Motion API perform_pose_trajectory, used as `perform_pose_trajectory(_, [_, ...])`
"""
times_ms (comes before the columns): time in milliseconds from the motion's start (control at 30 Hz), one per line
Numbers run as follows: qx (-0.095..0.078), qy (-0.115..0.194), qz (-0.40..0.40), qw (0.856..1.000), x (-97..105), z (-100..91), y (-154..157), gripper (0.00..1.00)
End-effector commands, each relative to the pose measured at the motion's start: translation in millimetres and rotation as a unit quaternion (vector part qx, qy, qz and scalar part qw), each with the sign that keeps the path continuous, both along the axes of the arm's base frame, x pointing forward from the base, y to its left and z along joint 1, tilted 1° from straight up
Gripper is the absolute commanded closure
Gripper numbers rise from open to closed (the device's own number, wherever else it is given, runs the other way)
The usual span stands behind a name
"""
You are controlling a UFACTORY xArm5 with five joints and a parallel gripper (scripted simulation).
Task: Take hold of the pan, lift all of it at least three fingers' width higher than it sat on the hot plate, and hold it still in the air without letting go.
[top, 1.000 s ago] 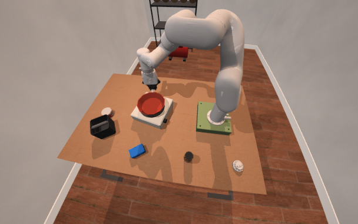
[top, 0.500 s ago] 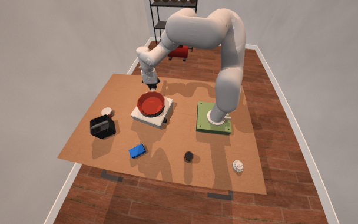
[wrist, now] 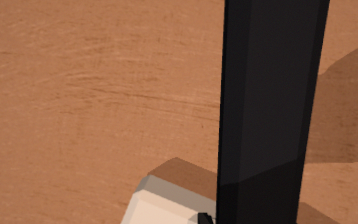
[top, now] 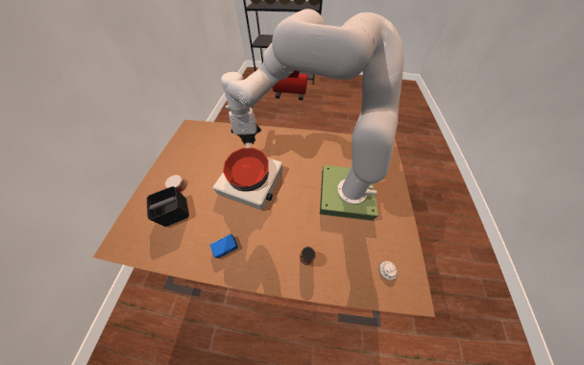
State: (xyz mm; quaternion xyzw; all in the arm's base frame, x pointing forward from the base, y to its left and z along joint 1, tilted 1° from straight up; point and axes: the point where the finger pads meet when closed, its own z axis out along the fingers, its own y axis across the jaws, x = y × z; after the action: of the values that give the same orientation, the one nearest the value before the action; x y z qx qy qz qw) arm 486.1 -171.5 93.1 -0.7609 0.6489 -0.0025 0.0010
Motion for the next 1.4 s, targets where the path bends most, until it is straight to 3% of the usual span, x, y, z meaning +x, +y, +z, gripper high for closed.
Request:
perform_pose_trajectory(0, [-0.001, -0.002, 0.000, 1.000, 1, 4.7, 0, 1.00])
perform_pose_trajectory(1367, [-0.001, -0.003, 0.000, 1.000, 0, 60.1, 1, 1.00])
